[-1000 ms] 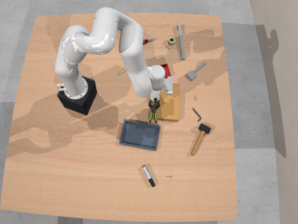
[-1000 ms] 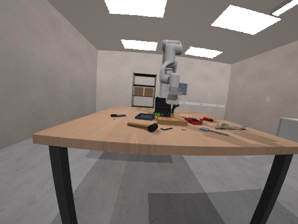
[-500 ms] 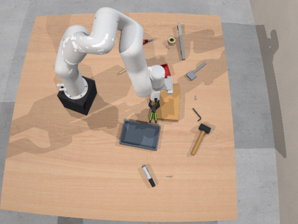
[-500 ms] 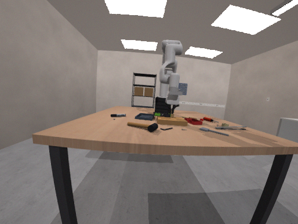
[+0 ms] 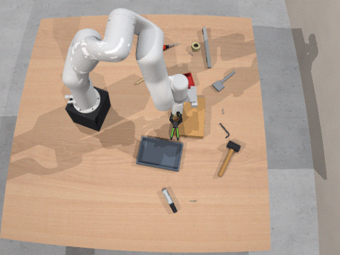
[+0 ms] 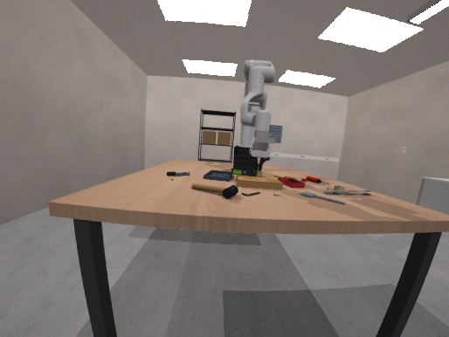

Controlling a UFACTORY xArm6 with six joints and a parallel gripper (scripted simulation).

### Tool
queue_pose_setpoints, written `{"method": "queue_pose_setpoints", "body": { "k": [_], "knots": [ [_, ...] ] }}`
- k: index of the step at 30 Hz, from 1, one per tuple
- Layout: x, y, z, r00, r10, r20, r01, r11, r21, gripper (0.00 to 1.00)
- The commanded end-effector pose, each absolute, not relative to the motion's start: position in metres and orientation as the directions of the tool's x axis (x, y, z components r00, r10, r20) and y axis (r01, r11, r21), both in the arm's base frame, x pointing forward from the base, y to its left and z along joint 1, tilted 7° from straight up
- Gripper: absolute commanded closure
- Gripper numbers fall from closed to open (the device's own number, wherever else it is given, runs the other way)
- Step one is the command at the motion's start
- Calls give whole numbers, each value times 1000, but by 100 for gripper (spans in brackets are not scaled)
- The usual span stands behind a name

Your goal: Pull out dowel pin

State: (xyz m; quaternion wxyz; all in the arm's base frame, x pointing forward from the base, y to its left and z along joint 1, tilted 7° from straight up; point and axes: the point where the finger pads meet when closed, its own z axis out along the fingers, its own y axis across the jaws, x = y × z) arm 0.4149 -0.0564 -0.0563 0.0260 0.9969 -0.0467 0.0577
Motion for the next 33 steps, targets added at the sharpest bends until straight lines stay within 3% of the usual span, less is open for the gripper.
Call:
{"method": "queue_pose_setpoints", "body": {
  "k": [1,33],
  "knots": [
    [416,-57,-55,990,-77,121,-83,-995,47,100],
    [416,-57,-55,993,27,115,20,-998,60,100]
  ]
}}
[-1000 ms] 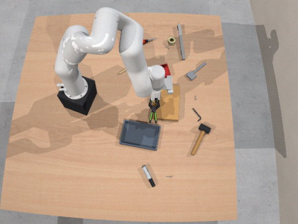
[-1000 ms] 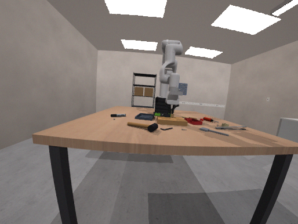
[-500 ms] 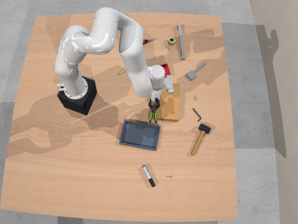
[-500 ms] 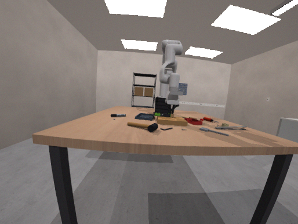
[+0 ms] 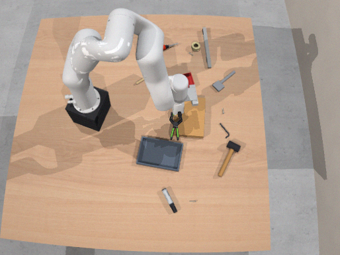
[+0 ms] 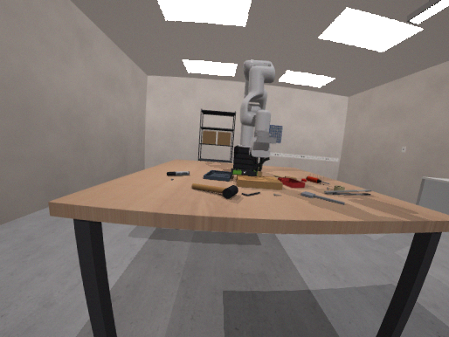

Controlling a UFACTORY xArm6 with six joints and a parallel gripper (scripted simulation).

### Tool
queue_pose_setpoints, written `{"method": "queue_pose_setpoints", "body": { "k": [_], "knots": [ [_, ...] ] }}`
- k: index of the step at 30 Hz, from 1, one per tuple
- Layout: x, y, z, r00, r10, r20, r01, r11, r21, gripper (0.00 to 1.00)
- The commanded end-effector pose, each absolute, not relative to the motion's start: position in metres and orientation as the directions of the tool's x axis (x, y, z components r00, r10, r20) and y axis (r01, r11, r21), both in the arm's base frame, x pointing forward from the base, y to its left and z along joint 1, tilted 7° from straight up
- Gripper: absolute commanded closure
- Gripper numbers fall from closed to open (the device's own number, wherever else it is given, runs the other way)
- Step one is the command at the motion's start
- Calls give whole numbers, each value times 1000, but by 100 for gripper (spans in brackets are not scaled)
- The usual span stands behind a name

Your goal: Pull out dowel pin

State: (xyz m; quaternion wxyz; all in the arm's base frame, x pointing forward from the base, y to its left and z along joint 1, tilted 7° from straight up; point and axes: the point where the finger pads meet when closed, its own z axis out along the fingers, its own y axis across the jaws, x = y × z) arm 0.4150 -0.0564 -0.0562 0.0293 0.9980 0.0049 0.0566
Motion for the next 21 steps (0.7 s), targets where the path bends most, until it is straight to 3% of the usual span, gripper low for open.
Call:
{"method": "queue_pose_setpoints", "body": {
  "k": [1,21],
  "knots": [
    [416,-57,-55,993,31,115,24,-998,60,100],
    [416,-57,-55,987,120,109,113,-991,70,100]
  ]
}}
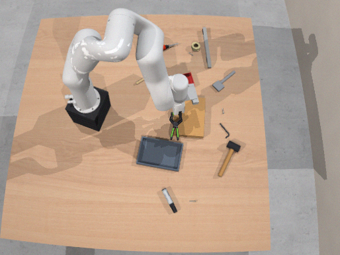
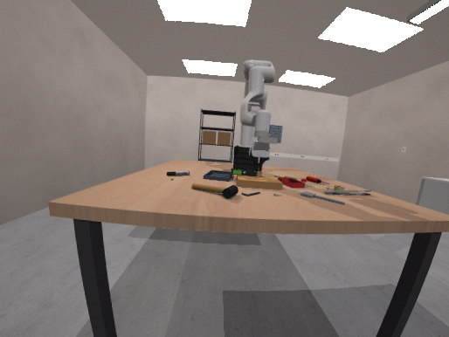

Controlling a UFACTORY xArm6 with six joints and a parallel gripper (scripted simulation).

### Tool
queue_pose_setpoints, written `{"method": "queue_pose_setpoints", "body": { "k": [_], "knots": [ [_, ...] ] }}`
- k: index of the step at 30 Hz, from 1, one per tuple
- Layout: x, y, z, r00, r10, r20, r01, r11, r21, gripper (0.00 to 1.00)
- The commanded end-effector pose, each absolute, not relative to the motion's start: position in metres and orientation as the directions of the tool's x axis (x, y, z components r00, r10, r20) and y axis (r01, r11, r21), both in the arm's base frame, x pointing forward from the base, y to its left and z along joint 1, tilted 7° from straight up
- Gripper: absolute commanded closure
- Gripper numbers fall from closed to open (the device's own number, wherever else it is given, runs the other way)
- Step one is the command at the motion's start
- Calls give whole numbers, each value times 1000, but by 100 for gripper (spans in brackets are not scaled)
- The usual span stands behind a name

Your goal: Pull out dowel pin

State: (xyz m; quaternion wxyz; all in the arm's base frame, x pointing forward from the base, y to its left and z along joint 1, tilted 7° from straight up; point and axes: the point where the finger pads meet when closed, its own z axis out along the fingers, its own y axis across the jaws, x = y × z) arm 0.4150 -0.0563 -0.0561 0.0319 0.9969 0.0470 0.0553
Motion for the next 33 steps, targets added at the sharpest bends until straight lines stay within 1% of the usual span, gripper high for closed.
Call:
{"method": "queue_pose_setpoints", "body": {
  "k": [1,33],
  "knots": [
    [416,-57,-55,986,125,109,118,-990,71,100],
    [416,-57,-55,950,296,95,288,-953,89,100]
  ]
}}
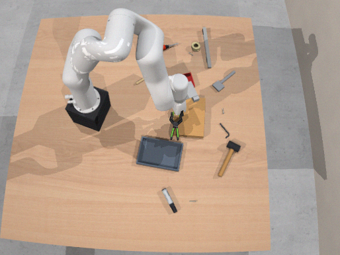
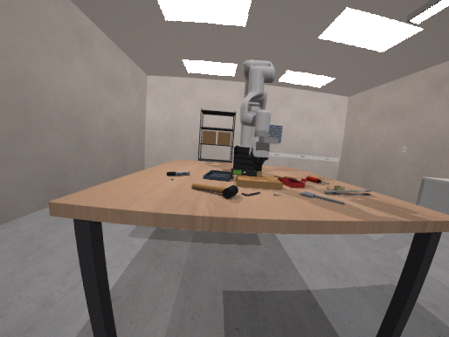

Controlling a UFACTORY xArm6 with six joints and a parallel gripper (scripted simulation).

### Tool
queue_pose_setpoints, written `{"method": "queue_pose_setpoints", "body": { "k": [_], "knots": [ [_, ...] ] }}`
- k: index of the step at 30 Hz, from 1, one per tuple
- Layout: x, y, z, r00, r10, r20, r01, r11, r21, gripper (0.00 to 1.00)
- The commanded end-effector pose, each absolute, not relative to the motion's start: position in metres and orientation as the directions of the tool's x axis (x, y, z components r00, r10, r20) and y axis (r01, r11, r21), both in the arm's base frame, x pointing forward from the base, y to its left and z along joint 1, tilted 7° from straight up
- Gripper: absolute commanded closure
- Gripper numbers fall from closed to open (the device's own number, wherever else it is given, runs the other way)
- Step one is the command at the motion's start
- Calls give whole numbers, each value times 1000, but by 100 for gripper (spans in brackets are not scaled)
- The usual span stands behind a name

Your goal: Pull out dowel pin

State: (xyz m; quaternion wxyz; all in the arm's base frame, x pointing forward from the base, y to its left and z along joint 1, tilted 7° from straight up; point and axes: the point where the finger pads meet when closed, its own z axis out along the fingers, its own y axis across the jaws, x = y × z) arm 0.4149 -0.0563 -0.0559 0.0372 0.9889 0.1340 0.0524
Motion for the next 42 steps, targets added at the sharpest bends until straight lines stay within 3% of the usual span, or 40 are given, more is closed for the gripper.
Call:
{"method": "queue_pose_setpoints", "body": {
  "k": [1,27,42],
  "knots": [
    [416,-57,-55,948,303,94,295,-951,89,100],
    [416,-56,-54,877,474,76,466,-878,105,100],
    [416,-56,-54,925,369,87,361,-928,96,100]
  ]
}}
